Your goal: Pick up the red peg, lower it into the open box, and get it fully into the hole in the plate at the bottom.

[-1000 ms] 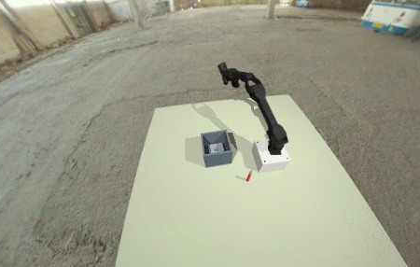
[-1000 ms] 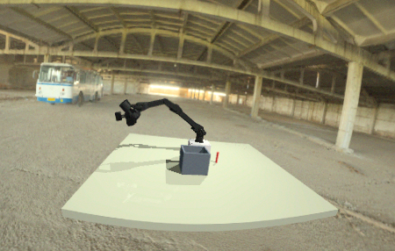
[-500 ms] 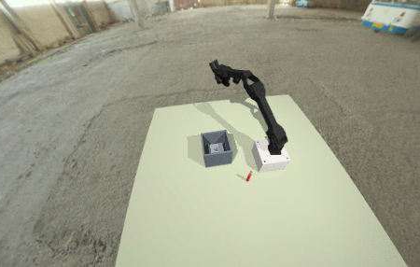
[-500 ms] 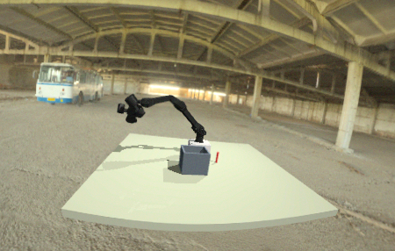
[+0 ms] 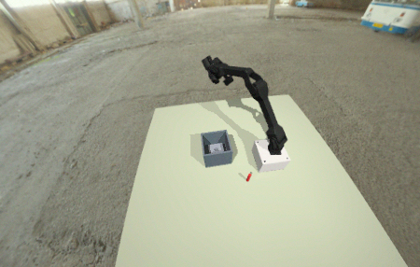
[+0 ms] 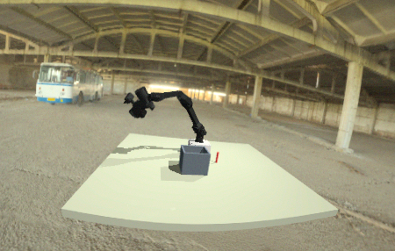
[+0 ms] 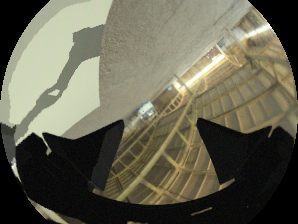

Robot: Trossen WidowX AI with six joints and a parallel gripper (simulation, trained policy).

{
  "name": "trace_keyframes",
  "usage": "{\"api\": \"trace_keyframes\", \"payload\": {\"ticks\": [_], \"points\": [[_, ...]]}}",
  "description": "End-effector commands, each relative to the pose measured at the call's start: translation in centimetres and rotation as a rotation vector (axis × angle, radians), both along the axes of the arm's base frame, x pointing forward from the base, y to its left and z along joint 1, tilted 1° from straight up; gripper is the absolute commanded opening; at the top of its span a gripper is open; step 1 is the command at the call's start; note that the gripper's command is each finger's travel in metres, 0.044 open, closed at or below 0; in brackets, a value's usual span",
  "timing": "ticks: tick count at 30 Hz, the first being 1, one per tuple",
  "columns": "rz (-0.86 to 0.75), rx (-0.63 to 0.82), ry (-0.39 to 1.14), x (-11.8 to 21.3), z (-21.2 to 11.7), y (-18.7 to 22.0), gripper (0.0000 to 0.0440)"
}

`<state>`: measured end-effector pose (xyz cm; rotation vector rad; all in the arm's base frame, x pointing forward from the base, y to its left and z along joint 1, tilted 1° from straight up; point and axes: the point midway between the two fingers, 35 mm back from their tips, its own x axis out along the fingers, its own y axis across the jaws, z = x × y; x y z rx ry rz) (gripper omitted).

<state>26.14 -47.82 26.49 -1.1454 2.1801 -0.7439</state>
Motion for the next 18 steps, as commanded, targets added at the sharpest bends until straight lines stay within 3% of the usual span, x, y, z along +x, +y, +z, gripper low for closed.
{"api": "trace_keyframes", "payload": {"ticks": [1, 18], "points": [[0.028, -0.049, -0.119, 1.3, 0.7, 1.4, 0.0431], [0.140, -0.163, -0.685, 6.8, 3.1, 8.9, 0.0427]]}}
